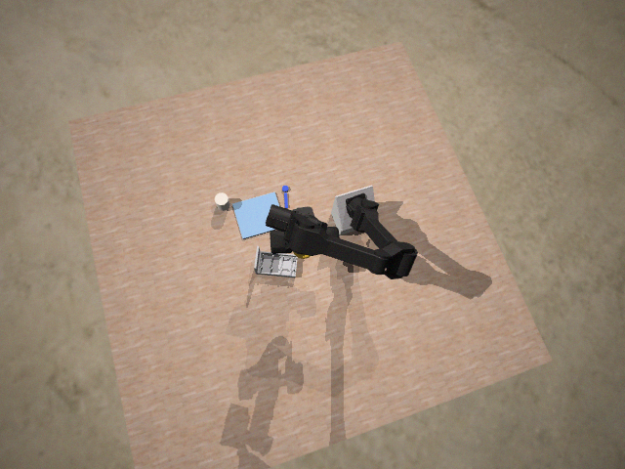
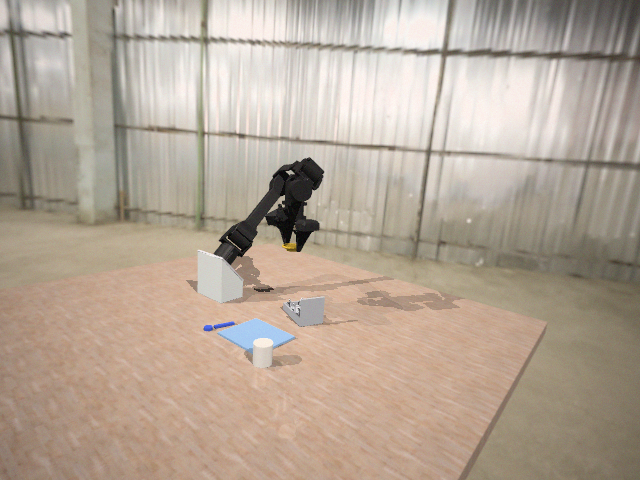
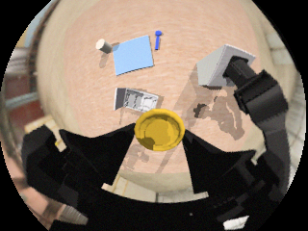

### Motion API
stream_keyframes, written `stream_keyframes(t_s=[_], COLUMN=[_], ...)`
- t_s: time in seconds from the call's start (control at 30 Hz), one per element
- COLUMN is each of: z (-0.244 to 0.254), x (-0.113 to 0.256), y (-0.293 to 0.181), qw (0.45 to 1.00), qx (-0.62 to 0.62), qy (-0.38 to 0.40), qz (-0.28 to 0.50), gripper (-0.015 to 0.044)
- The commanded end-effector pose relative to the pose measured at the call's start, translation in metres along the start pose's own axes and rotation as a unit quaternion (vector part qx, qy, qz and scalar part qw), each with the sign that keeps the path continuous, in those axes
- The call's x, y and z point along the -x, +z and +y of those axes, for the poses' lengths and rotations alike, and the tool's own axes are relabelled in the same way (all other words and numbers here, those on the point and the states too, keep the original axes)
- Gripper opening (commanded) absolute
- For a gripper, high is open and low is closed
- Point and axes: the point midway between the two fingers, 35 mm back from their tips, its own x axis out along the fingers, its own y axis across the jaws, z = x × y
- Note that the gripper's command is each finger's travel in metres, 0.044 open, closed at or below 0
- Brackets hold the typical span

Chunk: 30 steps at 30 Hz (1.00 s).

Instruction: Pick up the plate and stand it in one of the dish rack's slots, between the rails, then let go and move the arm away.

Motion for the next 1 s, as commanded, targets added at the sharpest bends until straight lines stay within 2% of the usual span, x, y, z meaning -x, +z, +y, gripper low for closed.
stream_keyframes(t_s=[0.0, 0.33, 0.97], z=[-0.017, -0.024, -0.032], x=[-0.005, -0.009, -0.058], y=[-0.010, -0.012, 0.025], qw=[0.998, 0.996, 0.977], qx=[-0.070, -0.091, 0.042], qy=[0.000, -0.003, -0.043], qz=[0.004, -0.003, -0.204], gripper=[0.0000, 0.0000, 0.0000])
